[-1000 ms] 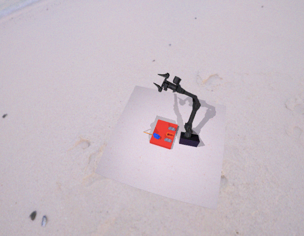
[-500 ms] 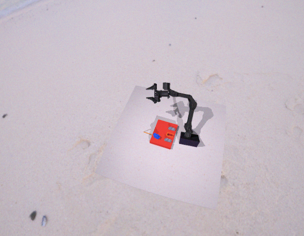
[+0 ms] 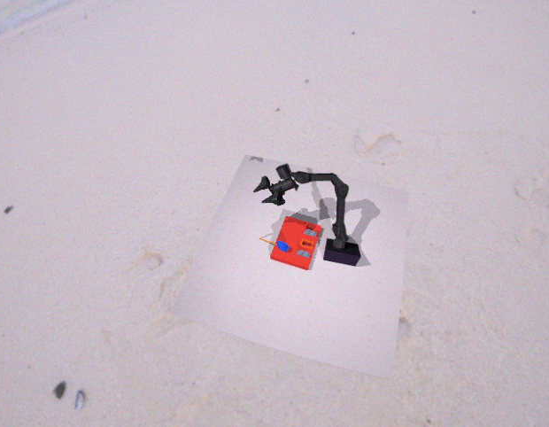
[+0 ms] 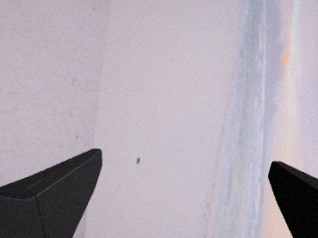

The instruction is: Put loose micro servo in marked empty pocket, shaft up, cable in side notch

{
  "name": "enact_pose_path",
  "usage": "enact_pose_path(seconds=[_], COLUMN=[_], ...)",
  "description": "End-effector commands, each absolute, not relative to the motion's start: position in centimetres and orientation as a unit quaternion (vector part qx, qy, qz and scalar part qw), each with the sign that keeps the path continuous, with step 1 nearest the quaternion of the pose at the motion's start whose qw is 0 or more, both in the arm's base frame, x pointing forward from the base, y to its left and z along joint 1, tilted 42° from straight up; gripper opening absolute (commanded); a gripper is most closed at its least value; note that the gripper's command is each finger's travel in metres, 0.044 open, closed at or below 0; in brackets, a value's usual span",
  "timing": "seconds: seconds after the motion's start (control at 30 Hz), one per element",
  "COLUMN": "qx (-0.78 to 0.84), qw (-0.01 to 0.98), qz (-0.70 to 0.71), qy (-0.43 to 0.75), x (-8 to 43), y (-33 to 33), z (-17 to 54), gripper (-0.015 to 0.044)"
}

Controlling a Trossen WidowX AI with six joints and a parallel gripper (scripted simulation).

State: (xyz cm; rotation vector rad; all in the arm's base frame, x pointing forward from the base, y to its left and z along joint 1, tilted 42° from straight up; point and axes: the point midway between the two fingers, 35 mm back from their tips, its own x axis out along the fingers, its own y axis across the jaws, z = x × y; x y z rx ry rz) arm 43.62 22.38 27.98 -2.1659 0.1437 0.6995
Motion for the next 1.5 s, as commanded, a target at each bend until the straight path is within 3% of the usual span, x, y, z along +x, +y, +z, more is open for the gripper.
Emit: enact_pose_path(seconds=[0.0,0.73,1.3,1.47], qx=[-0.869,-0.834,-0.734,-0.723], qw=[0.368,0.086,-0.152,-0.172], qz=[0.315,0.487,0.585,0.592], qy=[0.095,0.245,0.309,0.312], x=[43.5,39.0,33.7,33.3], y=[22.0,17.9,13.7,13.5], z=[24.2,9.5,3.3,2.8], gripper=[0.0440,0.0440,0.0440,0.0440])
